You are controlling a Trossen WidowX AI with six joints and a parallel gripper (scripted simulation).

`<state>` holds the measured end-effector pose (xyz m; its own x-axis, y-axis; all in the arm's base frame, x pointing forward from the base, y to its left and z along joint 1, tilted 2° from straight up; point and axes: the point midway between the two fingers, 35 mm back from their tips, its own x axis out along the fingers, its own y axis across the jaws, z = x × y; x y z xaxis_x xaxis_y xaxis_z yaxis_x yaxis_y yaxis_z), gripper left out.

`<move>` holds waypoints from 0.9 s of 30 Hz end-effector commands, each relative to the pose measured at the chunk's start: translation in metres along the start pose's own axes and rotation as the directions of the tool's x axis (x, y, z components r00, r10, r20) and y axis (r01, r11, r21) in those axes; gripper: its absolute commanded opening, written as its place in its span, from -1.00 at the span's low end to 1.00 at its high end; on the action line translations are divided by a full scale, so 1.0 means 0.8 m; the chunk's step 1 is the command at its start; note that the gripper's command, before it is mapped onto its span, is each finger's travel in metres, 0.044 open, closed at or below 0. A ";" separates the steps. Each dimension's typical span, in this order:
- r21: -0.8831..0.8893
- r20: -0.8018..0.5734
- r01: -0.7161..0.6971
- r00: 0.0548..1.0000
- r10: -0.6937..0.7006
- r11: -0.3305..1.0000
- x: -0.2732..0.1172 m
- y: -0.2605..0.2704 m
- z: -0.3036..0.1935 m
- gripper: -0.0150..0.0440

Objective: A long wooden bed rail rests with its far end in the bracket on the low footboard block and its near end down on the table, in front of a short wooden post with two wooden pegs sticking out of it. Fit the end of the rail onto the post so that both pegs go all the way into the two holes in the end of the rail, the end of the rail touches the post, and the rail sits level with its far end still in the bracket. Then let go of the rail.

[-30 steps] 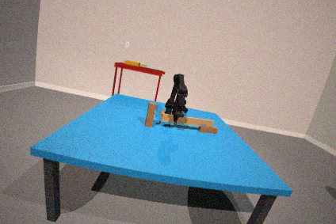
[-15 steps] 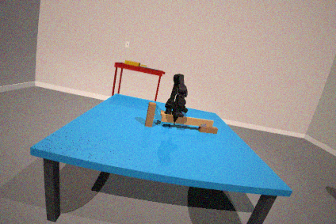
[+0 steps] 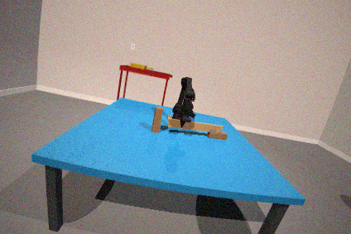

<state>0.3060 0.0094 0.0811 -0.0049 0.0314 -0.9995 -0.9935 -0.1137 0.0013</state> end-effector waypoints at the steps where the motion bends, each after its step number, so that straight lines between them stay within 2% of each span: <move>1: -0.002 0.001 0.004 1.000 -0.004 1.000 -0.003 -0.001 -0.002 -0.49; 27: -0.002 0.000 0.004 1.000 -0.004 1.000 -0.001 -0.002 -0.012 -0.49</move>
<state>0.3071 0.0017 0.0809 -0.0068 0.0330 -0.9994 -0.9935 -0.1134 0.0031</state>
